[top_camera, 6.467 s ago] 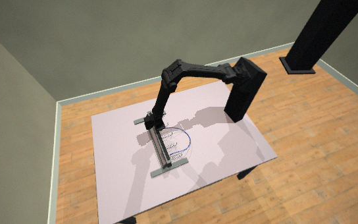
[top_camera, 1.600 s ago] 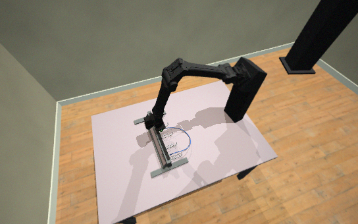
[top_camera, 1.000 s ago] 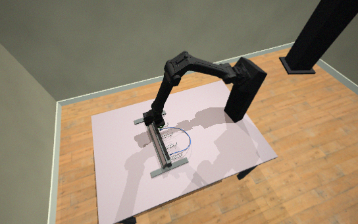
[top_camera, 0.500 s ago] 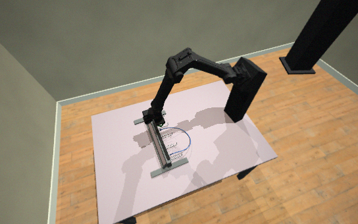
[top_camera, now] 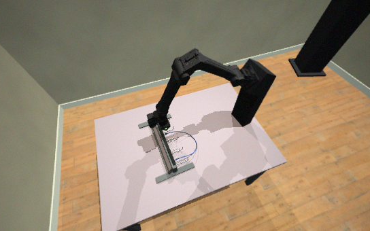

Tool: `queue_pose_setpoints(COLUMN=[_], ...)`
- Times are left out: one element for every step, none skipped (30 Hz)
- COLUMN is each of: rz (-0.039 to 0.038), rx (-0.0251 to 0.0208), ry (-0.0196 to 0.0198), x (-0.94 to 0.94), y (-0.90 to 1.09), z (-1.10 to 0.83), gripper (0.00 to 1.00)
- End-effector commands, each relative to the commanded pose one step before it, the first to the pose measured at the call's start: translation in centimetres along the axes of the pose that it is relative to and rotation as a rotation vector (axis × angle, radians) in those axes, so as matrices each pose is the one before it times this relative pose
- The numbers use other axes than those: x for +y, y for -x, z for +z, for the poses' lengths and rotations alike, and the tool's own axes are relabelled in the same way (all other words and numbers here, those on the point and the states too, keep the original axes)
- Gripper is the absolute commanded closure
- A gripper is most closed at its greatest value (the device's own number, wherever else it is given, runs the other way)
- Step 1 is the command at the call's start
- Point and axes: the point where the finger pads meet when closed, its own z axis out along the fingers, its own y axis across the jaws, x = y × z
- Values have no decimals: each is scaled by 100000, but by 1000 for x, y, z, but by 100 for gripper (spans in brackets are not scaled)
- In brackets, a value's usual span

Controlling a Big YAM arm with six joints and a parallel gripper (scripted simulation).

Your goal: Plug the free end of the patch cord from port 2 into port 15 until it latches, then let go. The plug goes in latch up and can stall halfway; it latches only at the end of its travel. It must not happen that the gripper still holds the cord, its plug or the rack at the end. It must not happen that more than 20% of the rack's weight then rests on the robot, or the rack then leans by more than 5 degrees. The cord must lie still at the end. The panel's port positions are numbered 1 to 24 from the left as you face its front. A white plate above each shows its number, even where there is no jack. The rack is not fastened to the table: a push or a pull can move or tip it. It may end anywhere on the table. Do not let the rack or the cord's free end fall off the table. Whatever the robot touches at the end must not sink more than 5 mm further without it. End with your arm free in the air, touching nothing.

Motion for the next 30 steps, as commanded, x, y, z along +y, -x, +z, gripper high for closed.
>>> queue_pose_setpoints(rz=[-1009, 13, 10, 9, 7, 7, 6, 8, 12, 0, 0, 24, 16, 6, -6, -17, -28, -37, -42, -37, -23, -12, -8, -6, -3, -1, 0, 0, 4, 4], rx=[-2241, 130, 96, 67, 42, 21, 3, -12, -25, 0, 0, -35, -44, -51, -57, -61, -65, -69, -72, -51, -4, 30, 33, 32, 31, 30, 0, 0, 29, 29], ry=[-915, 5, -5, -10, -14, -19, -24, -28, -30, 0, 0, -25, -20, -14, -6, 3, 12, 20, 24, 23, 22, 20, 19, 17, 14, 12, 0, 0, 11, 10], x=[-831, -29, -30, -30, -31, -32, -32, -33, -33, 0, 0, -27, -22, -17, -10, -3, 5, 11, 14, 13, 11, 10, 8, 7, 6, 5, 0, 0, 4, 3], y=[1024, -53, -38, -26, -16, -7, 0, 7, 12, 0, 0, 17, 21, 24, 27, 30, 32, 34, 36, 31, 18, 7, 4, 2, 1, 0, 0, 0, -1, -2], z=[-592, 112, 95, 81, 68, 58, 49, 41, 35, 0, 0, 31, 27, 24, 22, 21, 20, 19, 18, 16, 15, 14, 14, 14, 14, 13, 0, 0, 13, 13], gripper=[64, 64, 64, 64, 64, 64, 64, 64, 64, 64, 64, 64, 64, 64, 64, 64, 64, 64, 64, 64, 64, 64, 64, 64, 64, 64, 64, 64, 64, 64])
